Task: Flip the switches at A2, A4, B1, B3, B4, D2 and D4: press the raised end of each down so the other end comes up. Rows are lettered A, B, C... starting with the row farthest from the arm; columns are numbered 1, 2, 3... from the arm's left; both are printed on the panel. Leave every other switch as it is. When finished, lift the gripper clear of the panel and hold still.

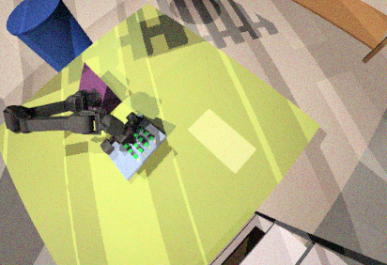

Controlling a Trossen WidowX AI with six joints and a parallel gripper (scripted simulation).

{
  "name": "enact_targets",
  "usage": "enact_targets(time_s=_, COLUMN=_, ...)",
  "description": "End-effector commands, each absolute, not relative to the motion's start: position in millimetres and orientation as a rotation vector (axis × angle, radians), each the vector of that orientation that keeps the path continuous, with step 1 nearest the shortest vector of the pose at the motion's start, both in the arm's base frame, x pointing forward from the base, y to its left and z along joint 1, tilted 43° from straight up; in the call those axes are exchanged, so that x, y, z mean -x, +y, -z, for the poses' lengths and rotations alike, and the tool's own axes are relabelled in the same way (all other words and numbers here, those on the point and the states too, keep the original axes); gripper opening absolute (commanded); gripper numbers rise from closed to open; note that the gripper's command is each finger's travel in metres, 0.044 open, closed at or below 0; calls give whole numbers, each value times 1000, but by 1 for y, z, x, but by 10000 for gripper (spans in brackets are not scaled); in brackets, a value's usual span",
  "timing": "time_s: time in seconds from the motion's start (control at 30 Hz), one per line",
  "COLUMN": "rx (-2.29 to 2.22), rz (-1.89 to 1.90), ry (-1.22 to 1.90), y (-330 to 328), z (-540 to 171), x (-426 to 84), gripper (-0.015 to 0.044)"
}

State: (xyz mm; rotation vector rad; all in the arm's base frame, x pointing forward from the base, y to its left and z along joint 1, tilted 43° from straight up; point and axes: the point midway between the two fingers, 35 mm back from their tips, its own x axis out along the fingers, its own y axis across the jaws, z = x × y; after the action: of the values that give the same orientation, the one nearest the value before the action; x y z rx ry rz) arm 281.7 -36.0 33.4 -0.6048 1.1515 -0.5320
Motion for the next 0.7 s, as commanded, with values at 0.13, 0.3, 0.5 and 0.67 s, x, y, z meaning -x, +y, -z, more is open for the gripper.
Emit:
enact_targets(time_s=0.13, rx=608, rz=526, ry=1157, y=-37, z=-32, x=-282, gripper=0)
enact_targets(time_s=0.3, rx=608, rz=526, ry=1157, y=-37, z=-31, x=-282, gripper=0)
enact_targets(time_s=0.5, rx=608, rz=526, ry=1157, y=-38, z=-31, x=-282, gripper=0)
enact_targets(time_s=0.67, rx=608, rz=526, ry=1157, y=-38, z=-30, x=-282, gripper=0)
